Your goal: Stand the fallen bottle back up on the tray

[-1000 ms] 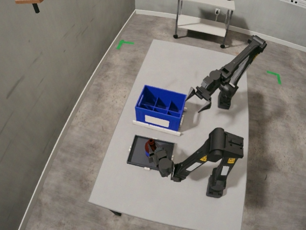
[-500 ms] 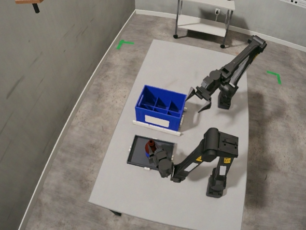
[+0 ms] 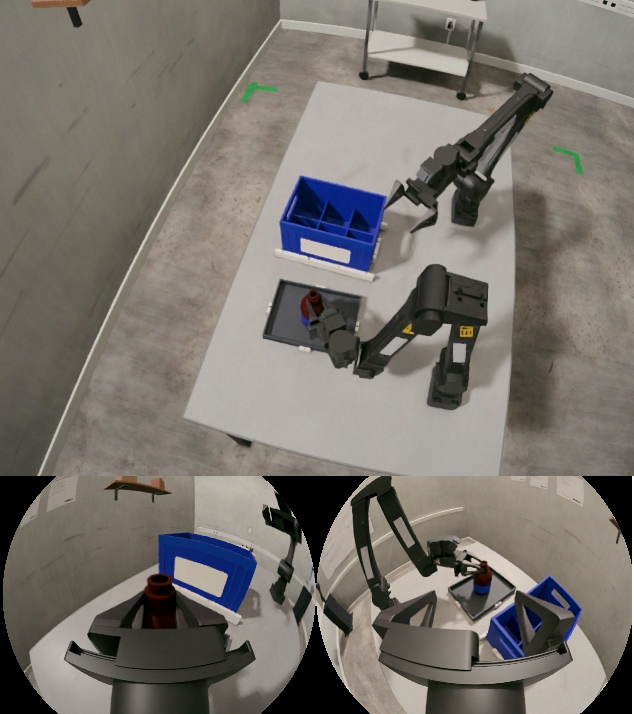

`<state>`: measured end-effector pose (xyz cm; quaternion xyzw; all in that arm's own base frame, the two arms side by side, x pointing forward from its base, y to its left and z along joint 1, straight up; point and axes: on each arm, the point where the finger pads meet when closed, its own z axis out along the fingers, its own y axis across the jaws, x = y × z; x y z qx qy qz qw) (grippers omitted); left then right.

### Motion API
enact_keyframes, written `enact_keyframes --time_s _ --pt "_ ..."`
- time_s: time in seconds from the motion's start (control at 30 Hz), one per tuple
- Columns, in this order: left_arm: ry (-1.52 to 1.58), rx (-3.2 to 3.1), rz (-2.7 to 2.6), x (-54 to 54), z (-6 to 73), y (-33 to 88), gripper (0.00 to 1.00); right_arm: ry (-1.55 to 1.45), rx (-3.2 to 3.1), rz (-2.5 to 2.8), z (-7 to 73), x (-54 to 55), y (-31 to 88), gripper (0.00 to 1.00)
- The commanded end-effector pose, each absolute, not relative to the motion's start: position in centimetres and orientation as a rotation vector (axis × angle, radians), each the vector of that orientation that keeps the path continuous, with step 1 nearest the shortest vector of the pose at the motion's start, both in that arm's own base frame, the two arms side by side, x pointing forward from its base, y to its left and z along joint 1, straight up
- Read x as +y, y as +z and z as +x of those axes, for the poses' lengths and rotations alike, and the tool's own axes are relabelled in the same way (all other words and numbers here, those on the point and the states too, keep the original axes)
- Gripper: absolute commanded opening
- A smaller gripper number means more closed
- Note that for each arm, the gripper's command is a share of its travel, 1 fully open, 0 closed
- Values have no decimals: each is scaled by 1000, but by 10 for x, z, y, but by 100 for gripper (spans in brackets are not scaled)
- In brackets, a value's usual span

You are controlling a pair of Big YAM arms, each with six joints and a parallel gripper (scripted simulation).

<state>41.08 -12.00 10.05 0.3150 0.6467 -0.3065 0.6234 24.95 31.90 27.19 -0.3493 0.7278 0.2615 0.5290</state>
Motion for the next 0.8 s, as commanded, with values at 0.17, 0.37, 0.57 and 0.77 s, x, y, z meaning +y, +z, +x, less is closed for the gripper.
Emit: enact_keyframes --time_s 0.17,0.37,0.57,0.77 --pt "-699 1457 725 -120 418 102 28 625 1702 -825 253 320 284 100" --pt "-699 1457 725 -120 418 102 87 625 1702 -825 253 320 284 100" --pt "-667 1440 728 -109 405 113 100 625 1702 -825 253 320 284 100" --pt "-668 1442 726 -103 399 113 100 625 1702 -825 253 320 284 100"
